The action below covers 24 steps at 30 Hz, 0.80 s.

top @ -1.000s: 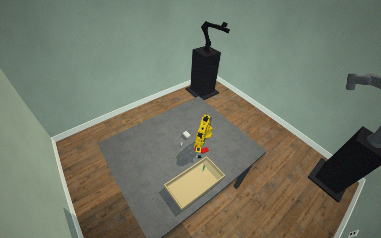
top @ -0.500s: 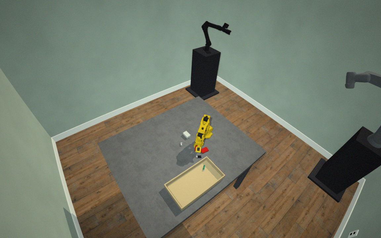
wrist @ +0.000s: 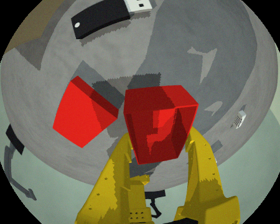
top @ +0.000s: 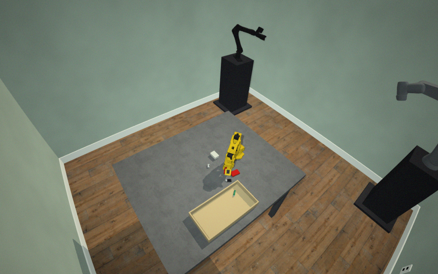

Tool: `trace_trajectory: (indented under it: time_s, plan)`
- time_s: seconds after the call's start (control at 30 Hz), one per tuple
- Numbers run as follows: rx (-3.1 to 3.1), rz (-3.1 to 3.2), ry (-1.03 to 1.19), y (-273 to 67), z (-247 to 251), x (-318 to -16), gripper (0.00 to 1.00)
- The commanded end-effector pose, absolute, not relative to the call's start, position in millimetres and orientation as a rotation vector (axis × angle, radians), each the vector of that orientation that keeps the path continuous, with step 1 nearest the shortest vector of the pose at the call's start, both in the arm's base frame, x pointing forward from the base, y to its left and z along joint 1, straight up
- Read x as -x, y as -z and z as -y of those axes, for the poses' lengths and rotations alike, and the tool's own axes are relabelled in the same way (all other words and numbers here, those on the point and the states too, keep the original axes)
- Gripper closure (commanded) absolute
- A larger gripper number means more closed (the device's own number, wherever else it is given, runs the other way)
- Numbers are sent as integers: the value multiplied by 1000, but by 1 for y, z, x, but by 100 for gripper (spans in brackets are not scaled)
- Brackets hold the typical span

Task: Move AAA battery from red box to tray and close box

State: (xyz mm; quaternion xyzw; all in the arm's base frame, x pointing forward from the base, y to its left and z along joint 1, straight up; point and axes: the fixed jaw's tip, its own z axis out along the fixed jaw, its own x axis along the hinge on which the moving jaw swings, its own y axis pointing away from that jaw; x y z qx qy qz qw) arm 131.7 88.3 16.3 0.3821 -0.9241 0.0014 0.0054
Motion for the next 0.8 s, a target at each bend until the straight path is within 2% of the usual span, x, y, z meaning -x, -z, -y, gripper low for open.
trace_trajectory:
  time_s: [0.0, 0.77]
  plan:
    - [-1202, 2903, 0, -17, -88, -133, 77]
    - [-1202, 2903, 0, -17, -88, -133, 71]
